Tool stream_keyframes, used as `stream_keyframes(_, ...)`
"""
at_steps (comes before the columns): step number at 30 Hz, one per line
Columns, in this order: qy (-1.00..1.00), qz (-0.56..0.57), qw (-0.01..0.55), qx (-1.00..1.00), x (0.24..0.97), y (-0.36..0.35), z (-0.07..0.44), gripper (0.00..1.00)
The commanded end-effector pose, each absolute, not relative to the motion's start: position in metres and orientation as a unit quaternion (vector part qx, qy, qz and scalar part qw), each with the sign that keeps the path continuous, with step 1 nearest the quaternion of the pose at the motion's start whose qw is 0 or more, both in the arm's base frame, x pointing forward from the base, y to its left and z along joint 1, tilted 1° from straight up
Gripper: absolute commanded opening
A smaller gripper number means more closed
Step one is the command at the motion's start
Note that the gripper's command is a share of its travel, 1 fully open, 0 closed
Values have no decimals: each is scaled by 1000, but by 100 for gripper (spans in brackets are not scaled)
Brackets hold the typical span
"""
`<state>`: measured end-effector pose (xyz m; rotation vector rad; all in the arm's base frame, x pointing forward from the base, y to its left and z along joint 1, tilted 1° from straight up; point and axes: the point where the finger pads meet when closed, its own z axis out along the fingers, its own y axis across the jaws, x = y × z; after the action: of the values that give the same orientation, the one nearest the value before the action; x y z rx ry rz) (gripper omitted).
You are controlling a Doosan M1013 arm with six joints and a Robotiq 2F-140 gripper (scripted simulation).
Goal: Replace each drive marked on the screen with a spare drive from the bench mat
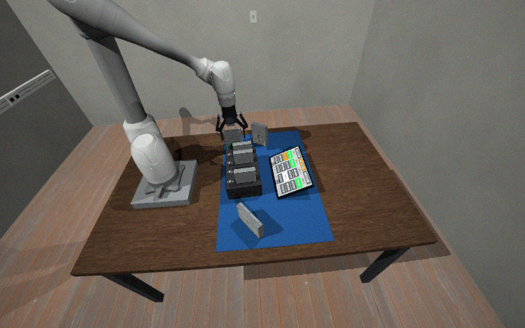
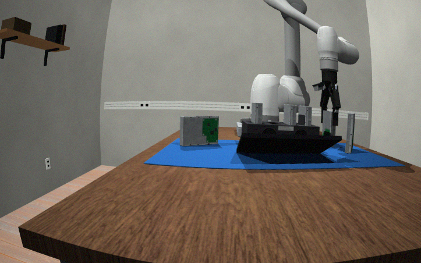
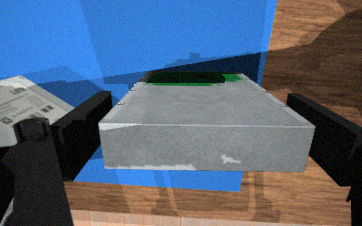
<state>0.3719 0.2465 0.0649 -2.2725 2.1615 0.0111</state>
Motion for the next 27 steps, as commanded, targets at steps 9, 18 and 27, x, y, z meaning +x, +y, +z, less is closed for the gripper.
stream_keyframes(9,689,4,3,-725,372,247,65,89)
stream_keyframes(18,689,4,3,-725,372,247,65,89)
stream_keyframes(27,689,4,3,-725,372,247,69,89)
